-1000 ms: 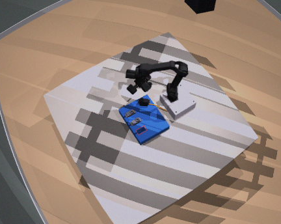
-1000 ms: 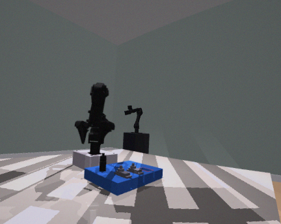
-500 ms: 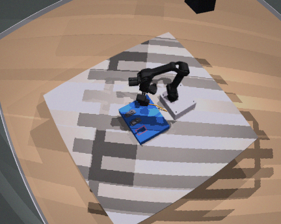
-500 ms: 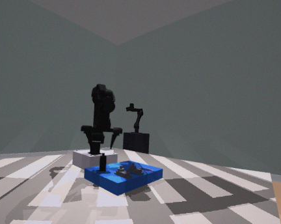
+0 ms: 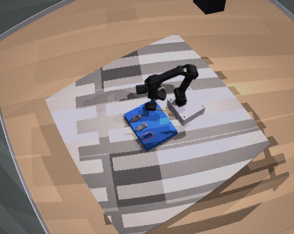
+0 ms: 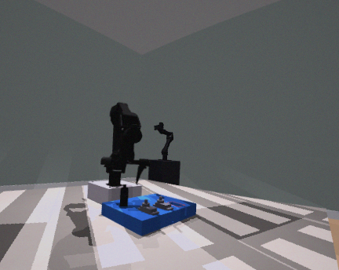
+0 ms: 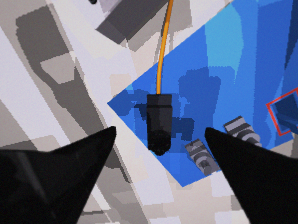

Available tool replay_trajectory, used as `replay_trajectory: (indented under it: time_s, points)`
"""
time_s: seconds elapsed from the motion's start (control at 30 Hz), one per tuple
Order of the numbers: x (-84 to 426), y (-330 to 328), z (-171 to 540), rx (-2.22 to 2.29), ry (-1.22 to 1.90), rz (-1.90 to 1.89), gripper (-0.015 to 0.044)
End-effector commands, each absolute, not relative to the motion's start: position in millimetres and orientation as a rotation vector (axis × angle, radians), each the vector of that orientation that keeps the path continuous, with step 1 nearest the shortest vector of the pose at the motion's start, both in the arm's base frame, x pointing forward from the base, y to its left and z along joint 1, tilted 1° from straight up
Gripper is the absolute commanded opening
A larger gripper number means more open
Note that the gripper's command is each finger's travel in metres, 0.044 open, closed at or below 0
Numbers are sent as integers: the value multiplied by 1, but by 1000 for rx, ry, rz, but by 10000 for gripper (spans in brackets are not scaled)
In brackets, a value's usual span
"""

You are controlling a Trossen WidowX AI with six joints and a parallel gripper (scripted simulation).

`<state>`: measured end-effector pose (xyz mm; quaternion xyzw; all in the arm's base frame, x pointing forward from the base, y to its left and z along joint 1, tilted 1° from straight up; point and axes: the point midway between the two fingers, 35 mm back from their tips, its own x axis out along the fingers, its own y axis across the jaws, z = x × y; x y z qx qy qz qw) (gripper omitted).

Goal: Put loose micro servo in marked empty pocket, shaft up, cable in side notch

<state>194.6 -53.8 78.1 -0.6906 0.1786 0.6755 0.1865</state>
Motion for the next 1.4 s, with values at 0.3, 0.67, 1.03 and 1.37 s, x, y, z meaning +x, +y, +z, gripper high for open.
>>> replay_trajectory:
  time_s: [0.3,0.67,1.03,1.37]
  points:
    - [192,-52,58,-1933,494,1917,440]
    - [192,-52,46,-1933,494,1917,387]
    - [192,-52,46,-1933,494,1917,118]
    - [191,-52,62,-1933,494,1917,0]
